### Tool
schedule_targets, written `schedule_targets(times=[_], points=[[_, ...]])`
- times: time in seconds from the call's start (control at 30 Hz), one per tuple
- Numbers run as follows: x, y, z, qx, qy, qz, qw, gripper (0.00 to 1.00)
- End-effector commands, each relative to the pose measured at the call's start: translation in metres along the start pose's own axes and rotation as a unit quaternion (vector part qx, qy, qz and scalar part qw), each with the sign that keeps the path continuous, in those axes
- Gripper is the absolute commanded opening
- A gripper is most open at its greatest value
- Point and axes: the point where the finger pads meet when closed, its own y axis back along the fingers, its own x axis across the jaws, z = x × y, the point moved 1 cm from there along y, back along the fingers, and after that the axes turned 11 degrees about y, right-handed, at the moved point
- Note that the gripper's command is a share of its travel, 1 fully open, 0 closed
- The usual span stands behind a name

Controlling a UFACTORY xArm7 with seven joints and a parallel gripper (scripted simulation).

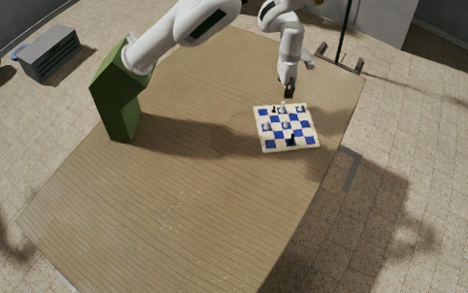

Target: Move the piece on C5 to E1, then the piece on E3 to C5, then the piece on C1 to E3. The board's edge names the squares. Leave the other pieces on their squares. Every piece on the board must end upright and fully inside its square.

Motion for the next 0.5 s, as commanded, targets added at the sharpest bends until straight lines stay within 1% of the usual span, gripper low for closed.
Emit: schedule_targets(times=[0.0, 0.2, 0.47], points=[[0.000, 0.001, -0.001, 0.001, 0.000, 0.000, 1.000, 1.00], [0.000, 0.011, -0.001, 0.001, 0.000, 0.000, 1.000, 1.00], [0.000, 0.039, -0.001, 0.001, 0.000, 0.000, 1.000, 1.00]])
